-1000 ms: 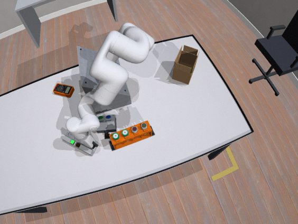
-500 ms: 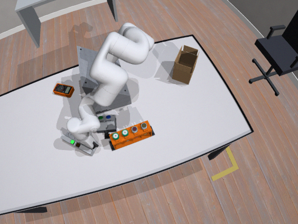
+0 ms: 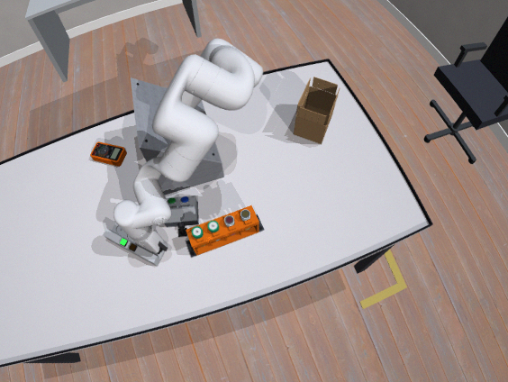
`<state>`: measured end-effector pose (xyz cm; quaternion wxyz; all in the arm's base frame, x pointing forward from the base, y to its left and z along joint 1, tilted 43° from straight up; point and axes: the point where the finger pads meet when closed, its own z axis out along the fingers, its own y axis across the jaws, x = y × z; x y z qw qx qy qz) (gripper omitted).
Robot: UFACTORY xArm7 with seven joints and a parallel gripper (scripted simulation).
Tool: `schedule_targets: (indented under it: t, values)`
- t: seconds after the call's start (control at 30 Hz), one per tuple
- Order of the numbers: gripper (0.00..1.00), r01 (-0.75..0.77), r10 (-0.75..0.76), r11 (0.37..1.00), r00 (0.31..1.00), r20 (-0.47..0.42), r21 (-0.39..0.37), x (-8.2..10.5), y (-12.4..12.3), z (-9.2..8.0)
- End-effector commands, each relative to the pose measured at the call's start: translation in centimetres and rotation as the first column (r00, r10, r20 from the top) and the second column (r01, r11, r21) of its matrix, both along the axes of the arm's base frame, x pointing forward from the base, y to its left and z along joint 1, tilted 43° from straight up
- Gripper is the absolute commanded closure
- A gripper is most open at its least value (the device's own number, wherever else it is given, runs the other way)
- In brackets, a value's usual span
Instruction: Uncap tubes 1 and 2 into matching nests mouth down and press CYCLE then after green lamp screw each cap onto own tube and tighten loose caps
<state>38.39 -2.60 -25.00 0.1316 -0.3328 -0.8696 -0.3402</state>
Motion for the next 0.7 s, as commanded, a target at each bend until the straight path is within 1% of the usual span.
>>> schedule_targets:
  t: [0.0,0.1,0.5,0.57,0.67]
  values:
    - [1.00,0.002,-0.002,1.000,1.000,0.002,-0.004,0.1,-0.3,0.0]
    - [1.00,0.002,-0.002,1.000,1.000,0.002,-0.004,0.1,-0.3,0.0]
    - [1.00,0.002,-0.002,1.000,1.000,0.002,-0.004,0.1,-4.3,4.5]
    - [1.00,0.002,-0.002,1.000,1.000,0.002,-0.004,0.1,-4.3,4.5]
    - [1.00,0.002,-0.002,1.000,1.000,0.002,-0.004,0.1,-5.4,5.6]
